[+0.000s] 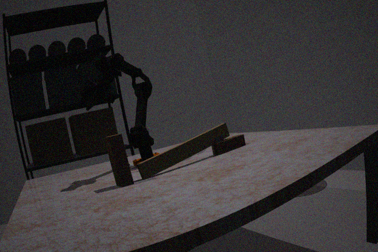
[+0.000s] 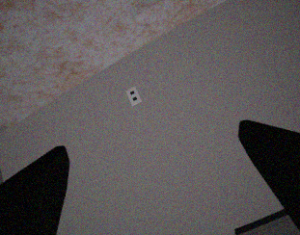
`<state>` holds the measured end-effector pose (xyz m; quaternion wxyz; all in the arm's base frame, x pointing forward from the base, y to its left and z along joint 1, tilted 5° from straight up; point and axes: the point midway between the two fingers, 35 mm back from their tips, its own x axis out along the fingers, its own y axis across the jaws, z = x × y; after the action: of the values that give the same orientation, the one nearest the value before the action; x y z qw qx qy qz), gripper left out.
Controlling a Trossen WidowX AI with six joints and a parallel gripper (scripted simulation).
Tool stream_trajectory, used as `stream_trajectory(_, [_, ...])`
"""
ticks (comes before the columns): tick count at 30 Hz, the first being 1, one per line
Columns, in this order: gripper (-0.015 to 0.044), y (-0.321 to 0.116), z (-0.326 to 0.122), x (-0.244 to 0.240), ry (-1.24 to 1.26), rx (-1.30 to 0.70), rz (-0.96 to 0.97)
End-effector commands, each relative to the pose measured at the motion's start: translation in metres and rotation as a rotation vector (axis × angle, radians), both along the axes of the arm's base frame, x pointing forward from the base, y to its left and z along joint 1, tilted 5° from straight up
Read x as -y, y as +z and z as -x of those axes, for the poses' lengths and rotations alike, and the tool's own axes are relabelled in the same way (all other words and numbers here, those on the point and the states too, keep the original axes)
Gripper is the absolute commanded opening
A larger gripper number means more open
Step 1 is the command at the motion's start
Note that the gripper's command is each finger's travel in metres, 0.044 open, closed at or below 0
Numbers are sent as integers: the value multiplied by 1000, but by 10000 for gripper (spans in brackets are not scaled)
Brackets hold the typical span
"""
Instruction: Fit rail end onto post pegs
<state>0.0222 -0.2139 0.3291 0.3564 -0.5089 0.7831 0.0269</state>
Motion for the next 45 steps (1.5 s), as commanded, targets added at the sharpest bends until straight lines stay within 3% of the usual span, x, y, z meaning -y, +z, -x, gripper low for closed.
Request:
stream_trajectory(1, [440,-28,-55,10,144,62,-102])
stream_trajectory(11, [440,-88,-169,-14,403,142,-346])
stream_trajectory(19, [440,-164,-233,-83,567,76,-671])
stream_trajectory(24, [440,-204,-243,-128,611,-6,-857])
stream_trajectory(45, [440,-222,-242,-128,611,-7,-859])
